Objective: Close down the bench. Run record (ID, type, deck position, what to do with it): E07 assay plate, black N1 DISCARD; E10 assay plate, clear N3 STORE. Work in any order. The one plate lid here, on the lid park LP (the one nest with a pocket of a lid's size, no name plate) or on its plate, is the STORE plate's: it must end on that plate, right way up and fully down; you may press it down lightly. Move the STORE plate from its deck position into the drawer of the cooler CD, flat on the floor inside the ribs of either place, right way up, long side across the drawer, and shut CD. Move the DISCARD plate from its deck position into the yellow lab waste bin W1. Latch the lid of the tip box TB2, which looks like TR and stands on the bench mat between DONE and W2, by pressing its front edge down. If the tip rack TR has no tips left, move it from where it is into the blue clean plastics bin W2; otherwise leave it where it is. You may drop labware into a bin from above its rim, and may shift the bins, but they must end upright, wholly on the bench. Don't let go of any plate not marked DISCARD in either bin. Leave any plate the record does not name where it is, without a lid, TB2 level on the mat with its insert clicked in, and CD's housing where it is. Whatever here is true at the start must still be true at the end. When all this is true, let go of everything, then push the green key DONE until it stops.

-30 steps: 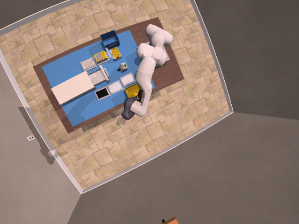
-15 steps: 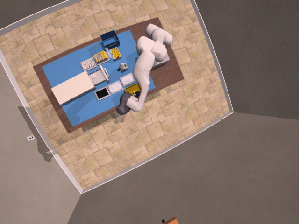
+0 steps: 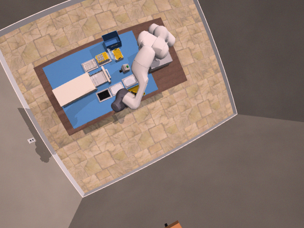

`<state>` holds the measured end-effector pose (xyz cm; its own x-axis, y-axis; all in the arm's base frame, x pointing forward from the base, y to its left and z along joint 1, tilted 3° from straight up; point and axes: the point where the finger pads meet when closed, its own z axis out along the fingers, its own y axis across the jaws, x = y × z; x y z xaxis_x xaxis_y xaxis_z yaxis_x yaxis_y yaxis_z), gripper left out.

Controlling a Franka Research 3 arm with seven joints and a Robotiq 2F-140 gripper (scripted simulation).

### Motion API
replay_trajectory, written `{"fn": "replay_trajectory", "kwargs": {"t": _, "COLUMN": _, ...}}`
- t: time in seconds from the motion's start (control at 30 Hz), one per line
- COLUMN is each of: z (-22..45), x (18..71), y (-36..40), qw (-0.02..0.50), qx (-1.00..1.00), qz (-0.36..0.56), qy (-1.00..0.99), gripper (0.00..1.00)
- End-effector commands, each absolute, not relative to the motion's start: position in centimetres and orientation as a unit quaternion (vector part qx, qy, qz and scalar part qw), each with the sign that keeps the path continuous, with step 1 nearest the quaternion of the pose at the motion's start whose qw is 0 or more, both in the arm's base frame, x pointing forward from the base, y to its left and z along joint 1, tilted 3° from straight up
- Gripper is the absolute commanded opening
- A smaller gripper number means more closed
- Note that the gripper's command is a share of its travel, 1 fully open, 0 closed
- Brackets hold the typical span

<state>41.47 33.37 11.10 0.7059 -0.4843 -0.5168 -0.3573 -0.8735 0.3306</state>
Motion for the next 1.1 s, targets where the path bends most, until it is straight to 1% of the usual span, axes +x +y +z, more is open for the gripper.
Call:
{"fn": "replay_trajectory", "kwargs": {"t": 0.0, "z": 10.7, "x": 42.9, "y": 32.1, "qw": 0.082, "qx": 0.931, "qz": -0.291, "qy": -0.203, "gripper": 0.0}}
{"fn": "replay_trajectory", "kwargs": {"t": 0.07, "z": 10.7, "x": 43.4, "y": 31.2, "qw": 0.07, "qx": 0.938, "qz": -0.277, "qy": -0.198, "gripper": 0.0}}
{"fn": "replay_trajectory", "kwargs": {"t": 0.33, "z": 10.7, "x": 44.9, "y": 29.0, "qw": 0.07, "qx": 0.938, "qz": -0.277, "qy": -0.198, "gripper": 0.0}}
{"fn": "replay_trajectory", "kwargs": {"t": 0.43, "z": 10.7, "x": 45.6, "y": 27.7, "qw": 0.051, "qx": 0.949, "qz": -0.25, "qy": -0.188, "gripper": 0.0}}
{"fn": "replay_trajectory", "kwargs": {"t": 0.63, "z": 10.8, "x": 46.8, "y": 25.4, "qw": 0.051, "qx": 0.949, "qz": -0.25, "qy": -0.188, "gripper": 0.0}}
{"fn": "replay_trajectory", "kwargs": {"t": 0.77, "z": 10.8, "x": 47.2, "y": 24.5, "qw": 0.037, "qx": 0.958, "qz": -0.223, "qy": -0.177, "gripper": 0.0}}
{"fn": "replay_trajectory", "kwargs": {"t": 1.0, "z": 10.9, "x": 48.5, "y": 21.7, "qw": 0.036, "qx": 0.959, "qz": -0.221, "qy": -0.176, "gripper": 0.0}}
{"fn": "replay_trajectory", "kwargs": {"t": 1.07, "z": 10.9, "x": 48.8, "y": 20.7, "qw": 0.024, "qx": 0.967, "qz": -0.194, "qy": -0.163, "gripper": 0.0}}
